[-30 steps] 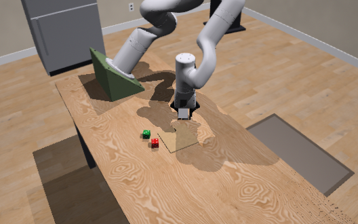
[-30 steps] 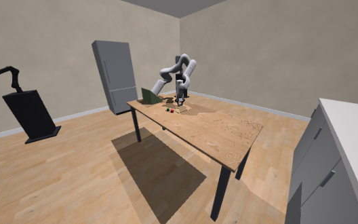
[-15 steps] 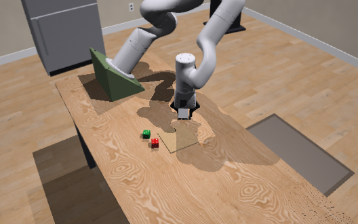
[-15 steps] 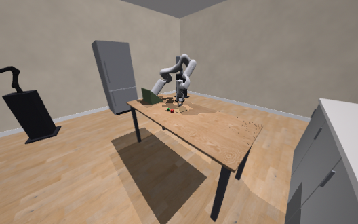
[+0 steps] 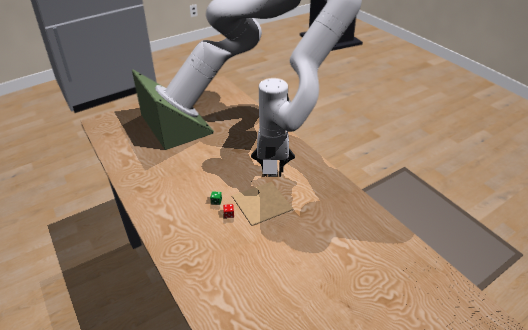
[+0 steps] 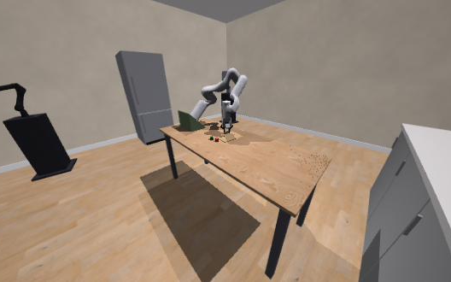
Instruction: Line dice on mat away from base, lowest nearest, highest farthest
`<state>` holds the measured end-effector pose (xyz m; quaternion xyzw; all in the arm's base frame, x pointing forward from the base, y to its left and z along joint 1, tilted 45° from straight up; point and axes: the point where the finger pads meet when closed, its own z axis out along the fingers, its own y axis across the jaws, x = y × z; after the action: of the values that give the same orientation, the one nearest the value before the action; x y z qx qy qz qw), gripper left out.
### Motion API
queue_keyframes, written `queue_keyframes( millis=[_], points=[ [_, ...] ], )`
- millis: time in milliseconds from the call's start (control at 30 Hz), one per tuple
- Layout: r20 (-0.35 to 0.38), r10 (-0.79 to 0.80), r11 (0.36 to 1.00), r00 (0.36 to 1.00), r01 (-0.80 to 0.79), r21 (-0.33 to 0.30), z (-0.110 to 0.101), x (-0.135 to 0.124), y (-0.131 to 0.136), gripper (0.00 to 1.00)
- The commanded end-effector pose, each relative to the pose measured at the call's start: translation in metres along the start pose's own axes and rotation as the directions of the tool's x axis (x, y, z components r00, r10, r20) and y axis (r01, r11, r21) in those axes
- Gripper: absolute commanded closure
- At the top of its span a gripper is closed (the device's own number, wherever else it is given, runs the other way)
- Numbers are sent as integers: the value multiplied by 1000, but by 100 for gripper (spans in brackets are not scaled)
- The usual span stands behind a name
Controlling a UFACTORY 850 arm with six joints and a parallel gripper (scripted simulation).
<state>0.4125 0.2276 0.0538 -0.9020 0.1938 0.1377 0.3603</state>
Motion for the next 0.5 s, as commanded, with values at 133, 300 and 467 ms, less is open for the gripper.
queue_keyframes(
  millis=[133, 300, 467],
  points=[
    [-1, 0, 1000, 1000, 0, 1, 0, 1, 0, 53],
    [-1, 0, 1000, 1000, 0, 1, 0, 1, 0, 73],
    [-1, 0, 1000, 1000, 0, 1, 0, 1, 0, 73]
  ],
)
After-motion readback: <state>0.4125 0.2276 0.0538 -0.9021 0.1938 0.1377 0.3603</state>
